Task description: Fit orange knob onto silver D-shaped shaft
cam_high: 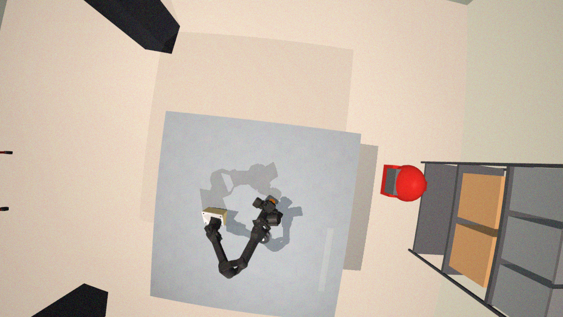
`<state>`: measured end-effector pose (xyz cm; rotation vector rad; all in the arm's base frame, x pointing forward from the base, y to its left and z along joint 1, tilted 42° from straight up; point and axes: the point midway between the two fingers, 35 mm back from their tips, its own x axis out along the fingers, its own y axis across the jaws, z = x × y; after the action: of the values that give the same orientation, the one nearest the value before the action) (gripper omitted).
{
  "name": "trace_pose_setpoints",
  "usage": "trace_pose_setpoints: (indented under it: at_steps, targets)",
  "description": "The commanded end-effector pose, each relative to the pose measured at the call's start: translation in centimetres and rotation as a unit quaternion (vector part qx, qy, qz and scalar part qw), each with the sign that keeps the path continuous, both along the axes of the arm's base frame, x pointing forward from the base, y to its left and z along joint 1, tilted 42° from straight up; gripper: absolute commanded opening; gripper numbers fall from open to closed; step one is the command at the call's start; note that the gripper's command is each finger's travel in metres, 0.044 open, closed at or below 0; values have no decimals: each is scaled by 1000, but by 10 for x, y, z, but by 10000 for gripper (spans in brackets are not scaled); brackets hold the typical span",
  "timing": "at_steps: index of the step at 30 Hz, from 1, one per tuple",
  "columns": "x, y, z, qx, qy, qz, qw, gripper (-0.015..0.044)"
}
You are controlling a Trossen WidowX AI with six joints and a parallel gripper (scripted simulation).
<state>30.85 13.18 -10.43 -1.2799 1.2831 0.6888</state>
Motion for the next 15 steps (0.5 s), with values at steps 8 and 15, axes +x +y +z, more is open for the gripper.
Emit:
trace_pose_setpoints:
  at_steps: [8, 15]
  targets:
    - [-5, -6, 8, 69, -17, 24, 997, 179]
    - [-7, -11, 12, 112, -27, 38, 993, 179]
